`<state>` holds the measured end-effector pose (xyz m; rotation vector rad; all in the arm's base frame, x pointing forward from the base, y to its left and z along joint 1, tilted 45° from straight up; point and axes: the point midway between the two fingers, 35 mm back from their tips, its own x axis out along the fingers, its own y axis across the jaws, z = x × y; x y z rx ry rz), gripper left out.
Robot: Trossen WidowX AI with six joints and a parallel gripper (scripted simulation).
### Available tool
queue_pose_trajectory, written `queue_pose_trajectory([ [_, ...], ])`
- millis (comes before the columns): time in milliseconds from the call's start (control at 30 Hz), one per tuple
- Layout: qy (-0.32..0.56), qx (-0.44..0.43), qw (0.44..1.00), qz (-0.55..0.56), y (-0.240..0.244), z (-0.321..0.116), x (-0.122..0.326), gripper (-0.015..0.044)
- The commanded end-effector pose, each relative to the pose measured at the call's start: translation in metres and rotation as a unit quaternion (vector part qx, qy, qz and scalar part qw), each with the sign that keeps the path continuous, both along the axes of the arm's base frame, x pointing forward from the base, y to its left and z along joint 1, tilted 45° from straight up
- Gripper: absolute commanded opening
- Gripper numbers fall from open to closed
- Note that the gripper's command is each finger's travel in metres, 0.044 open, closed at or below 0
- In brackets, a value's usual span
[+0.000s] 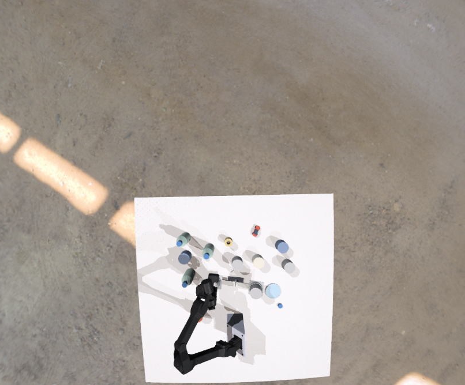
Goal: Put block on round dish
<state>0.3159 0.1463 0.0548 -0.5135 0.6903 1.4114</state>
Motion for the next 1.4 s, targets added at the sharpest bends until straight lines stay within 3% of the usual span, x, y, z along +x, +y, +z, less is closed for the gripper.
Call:
queue_pose_trajectory([
  [0, -0.004, -0.003, 1.0, -0.004, -0.006, 0.004, 0.003, 0.0],
  [1367, -0.004, -0.007, 1.0, -0.004, -0.044, 0.038, 0.007, 0.0],
])
